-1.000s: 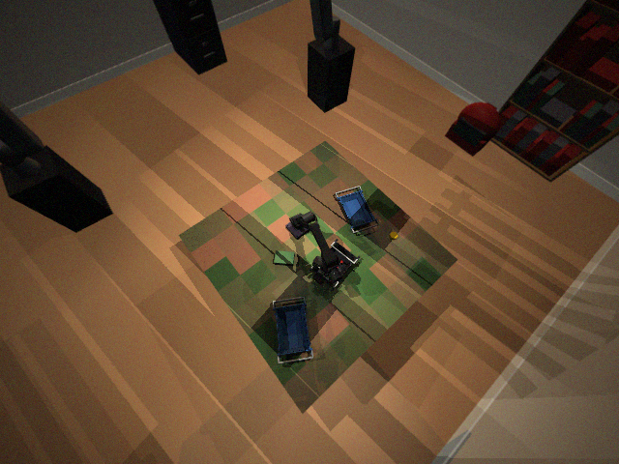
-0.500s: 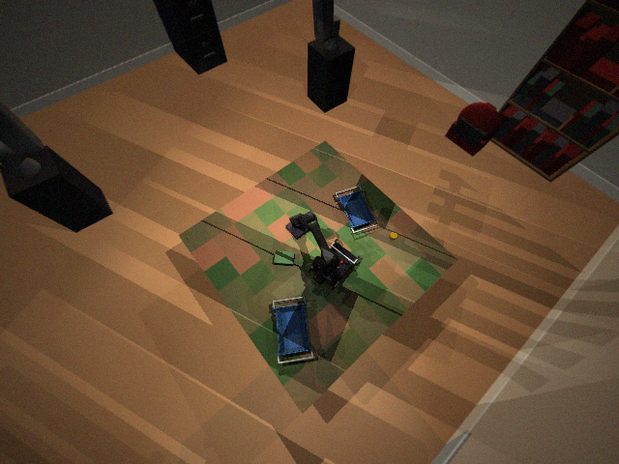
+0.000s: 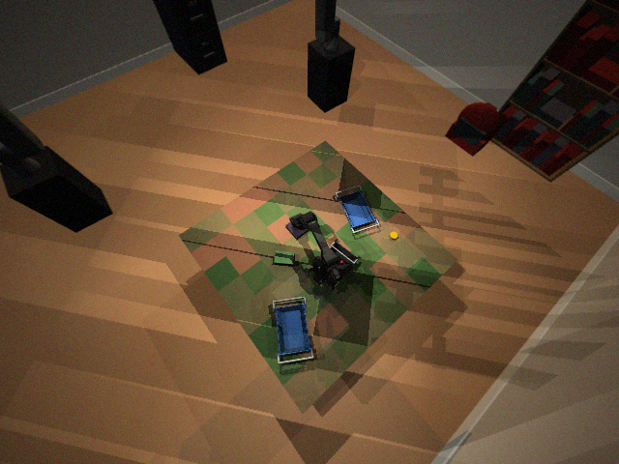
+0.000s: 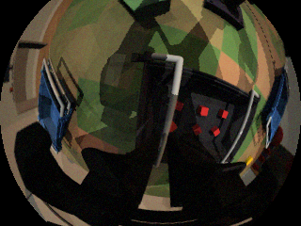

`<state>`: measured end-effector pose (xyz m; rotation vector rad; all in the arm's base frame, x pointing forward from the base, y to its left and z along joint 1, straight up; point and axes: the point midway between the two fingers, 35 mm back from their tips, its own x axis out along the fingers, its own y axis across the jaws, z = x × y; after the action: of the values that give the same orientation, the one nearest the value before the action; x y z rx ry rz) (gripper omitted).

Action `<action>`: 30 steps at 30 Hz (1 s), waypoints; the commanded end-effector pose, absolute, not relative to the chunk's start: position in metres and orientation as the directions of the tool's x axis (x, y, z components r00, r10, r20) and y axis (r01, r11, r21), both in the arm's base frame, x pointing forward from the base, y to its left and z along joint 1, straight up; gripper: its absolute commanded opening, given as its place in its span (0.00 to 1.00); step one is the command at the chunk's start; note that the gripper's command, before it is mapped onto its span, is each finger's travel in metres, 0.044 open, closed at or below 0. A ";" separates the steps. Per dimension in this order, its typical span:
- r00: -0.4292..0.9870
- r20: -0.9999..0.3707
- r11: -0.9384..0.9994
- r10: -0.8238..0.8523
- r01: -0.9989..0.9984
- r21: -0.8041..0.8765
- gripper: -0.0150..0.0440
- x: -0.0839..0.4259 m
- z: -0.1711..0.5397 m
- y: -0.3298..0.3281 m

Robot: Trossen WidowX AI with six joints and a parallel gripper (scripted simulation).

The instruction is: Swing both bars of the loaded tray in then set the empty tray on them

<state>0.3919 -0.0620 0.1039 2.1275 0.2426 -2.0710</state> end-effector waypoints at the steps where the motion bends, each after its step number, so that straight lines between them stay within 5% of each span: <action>1: 0.027 -1.000 -0.974 0.003 0.228 0.003 0.48 0.392 0.104 -0.062; 12: 0.048 -0.999 -0.974 0.000 0.227 0.011 0.97 0.388 0.186 -0.061; 16: 0.036 -0.999 -0.914 0.003 0.407 0.012 1.00 0.391 0.164 -0.044; 23: 0.034 -0.999 -0.253 0.009 0.967 0.031 1.00 0.385 0.157 0.037; 30: 0.032 -0.999 0.483 0.014 0.875 0.035 1.00 0.366 0.150 0.102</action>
<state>0.3863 0.0421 0.1544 1.3777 1.0975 -1.3251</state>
